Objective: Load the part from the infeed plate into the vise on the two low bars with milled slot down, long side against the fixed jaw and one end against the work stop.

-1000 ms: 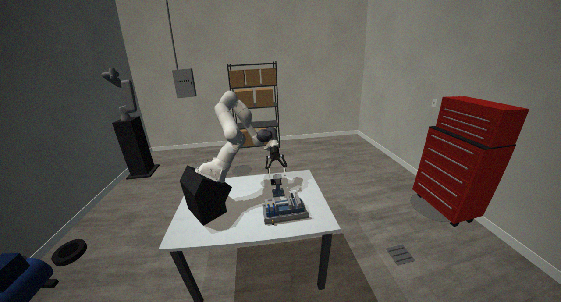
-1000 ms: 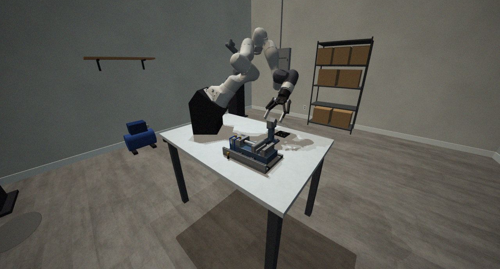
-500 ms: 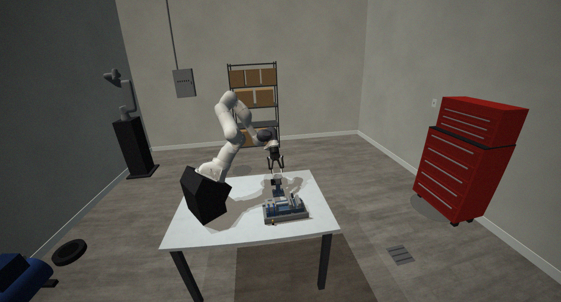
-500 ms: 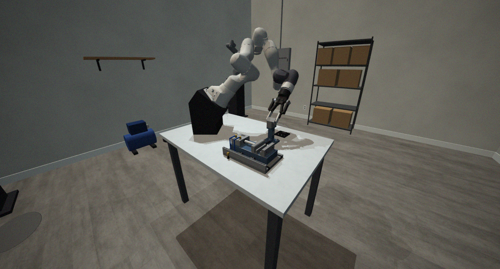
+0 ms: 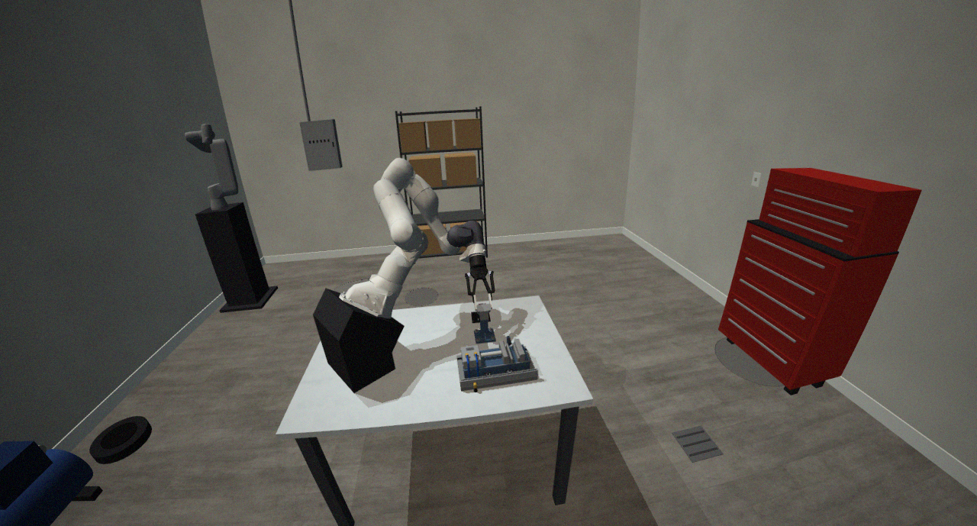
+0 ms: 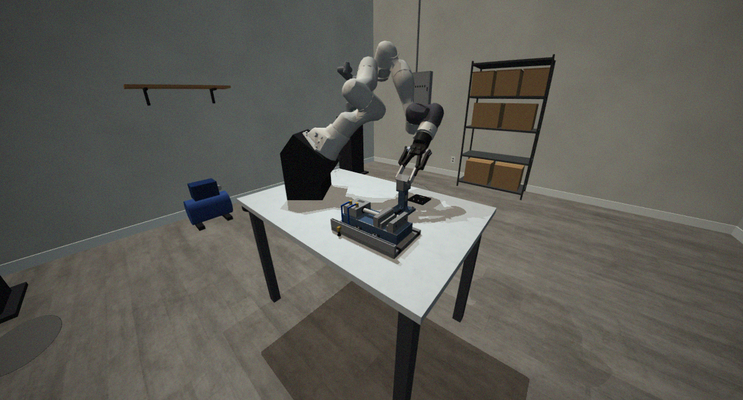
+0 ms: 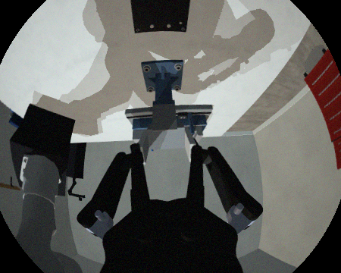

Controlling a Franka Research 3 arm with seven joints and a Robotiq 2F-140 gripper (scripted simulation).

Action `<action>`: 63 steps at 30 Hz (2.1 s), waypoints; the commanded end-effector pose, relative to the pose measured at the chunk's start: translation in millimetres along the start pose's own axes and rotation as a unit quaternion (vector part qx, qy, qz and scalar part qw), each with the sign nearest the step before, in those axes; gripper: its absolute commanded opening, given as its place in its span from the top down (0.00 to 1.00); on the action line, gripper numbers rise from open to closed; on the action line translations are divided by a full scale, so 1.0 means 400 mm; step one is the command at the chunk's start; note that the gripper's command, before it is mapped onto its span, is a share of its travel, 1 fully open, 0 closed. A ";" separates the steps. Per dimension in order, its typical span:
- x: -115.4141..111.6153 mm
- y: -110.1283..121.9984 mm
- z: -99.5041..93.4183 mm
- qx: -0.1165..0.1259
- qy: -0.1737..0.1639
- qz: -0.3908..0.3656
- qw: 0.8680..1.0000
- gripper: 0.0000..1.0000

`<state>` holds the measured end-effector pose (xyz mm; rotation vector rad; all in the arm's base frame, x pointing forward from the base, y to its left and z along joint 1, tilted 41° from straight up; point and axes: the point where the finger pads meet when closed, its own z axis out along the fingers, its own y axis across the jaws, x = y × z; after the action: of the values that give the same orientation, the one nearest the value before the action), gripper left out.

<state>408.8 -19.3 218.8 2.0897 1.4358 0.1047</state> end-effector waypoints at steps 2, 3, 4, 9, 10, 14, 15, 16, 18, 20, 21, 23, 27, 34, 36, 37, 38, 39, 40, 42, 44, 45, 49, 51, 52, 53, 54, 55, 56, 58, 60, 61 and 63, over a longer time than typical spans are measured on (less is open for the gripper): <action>0.001 -0.001 0.002 0.000 0.001 0.004 1.000 1.00; 0.001 -0.001 0.002 0.000 0.001 0.004 1.000 1.00; 0.001 -0.001 0.002 0.000 0.001 0.004 1.000 1.00; 0.001 -0.001 0.002 0.000 0.001 0.004 1.000 1.00; 0.001 -0.001 0.002 0.000 0.001 0.004 1.000 1.00; 0.001 -0.001 0.002 0.000 0.001 0.004 1.000 1.00; 0.000 -0.001 0.002 0.000 0.001 0.004 1.000 1.00; 0.000 -0.001 0.002 0.000 0.001 0.004 1.000 1.00; 0.000 -0.001 0.002 0.000 0.001 0.004 1.000 1.00; -0.001 -0.001 0.001 0.000 0.001 0.004 1.000 1.00; -0.001 -0.001 0.001 0.000 0.001 0.004 1.000 1.00; -0.001 -0.001 0.001 0.000 0.001 0.004 1.000 1.00; -0.003 -0.001 -0.001 0.000 0.001 0.004 1.000 1.00; -0.010 0.000 -0.008 0.000 0.001 0.004 1.000 1.00; -0.012 0.000 -0.011 0.000 0.001 0.004 1.000 1.00; -0.014 0.000 -0.012 0.000 0.001 0.004 1.000 1.00; -0.015 0.000 -0.014 0.000 0.001 0.004 1.000 1.00; -0.015 0.000 -0.014 0.000 0.001 0.004 1.000 1.00; -0.015 0.000 -0.014 0.000 0.001 0.004 1.000 1.00; -0.019 0.000 -0.017 0.000 0.001 0.004 1.000 1.00; -0.023 0.000 -0.021 0.000 0.001 0.004 1.000 1.00; -0.025 0.000 -0.023 0.000 0.001 0.004 1.000 1.00; -0.033 0.000 -0.031 0.000 0.001 0.004 1.000 1.00; -0.038 0.000 -0.036 0.000 0.001 0.004 1.000 1.00; -0.041 0.000 -0.039 0.000 0.001 0.004 1.000 1.00; -0.044 0.000 -0.042 0.000 0.001 0.004 1.000 1.00; -0.046 0.000 -0.044 0.000 0.001 0.004 1.000 1.00; -0.049 0.000 -0.047 0.000 0.001 0.004 1.000 1.00; -0.049 0.000 -0.047 0.000 0.001 0.004 1.000 1.00; -0.052 0.000 -0.050 0.000 0.001 0.004 1.000 1.00; -0.058 0.000 -0.056 0.000 0.001 0.004 1.000 1.00; -0.061 0.000 -0.059 0.000 0.001 0.004 1.000 1.00; -0.067 0.000 -0.065 0.000 0.001 0.004 1.000 1.00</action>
<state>393.9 -28.6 245.7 2.1049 1.4094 0.1327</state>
